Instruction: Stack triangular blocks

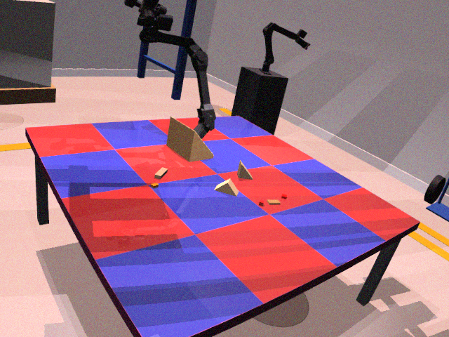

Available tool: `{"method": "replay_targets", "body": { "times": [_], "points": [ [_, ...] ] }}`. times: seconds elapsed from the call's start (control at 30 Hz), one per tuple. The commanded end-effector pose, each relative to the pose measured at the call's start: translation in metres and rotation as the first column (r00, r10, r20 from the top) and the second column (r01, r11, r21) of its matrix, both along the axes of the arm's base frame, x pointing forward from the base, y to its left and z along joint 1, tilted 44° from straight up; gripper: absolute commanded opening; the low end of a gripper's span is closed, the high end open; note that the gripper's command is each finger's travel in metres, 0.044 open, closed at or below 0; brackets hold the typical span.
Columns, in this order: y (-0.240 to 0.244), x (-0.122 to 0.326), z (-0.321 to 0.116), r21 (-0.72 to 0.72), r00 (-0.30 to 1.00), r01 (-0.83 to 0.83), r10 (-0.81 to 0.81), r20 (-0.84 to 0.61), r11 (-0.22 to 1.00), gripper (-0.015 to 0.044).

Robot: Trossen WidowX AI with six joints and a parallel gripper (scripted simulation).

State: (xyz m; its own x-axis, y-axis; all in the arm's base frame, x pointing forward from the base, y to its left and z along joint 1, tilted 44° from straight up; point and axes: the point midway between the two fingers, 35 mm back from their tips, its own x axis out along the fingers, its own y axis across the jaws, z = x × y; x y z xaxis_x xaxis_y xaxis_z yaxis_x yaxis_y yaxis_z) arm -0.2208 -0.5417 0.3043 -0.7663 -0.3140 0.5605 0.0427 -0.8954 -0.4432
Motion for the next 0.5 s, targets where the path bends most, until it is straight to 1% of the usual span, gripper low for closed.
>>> {"method": "replay_targets", "body": {
  "times": [0.0,0.03,0.13,0.23,0.33,0.47],
  "points": [
    [-0.001,0.001,0.000,0.002,1.000,-0.003,0.003,0.000,1.000,0.0426],
    [-0.003,0.004,0.000,0.009,1.000,-0.012,0.012,0.000,1.000,0.0440],
    [-0.019,0.027,-0.003,0.054,0.997,-0.074,0.074,0.002,0.996,0.0440],
    [-0.043,0.065,-0.009,0.125,0.985,-0.173,0.173,0.011,0.977,0.0440],
    [-0.056,0.090,-0.015,0.176,0.972,-0.232,0.232,0.018,0.957,0.0440],
    [-0.079,0.141,-0.036,0.295,0.942,-0.327,0.334,0.026,0.898,0.0440]
  ]
}}
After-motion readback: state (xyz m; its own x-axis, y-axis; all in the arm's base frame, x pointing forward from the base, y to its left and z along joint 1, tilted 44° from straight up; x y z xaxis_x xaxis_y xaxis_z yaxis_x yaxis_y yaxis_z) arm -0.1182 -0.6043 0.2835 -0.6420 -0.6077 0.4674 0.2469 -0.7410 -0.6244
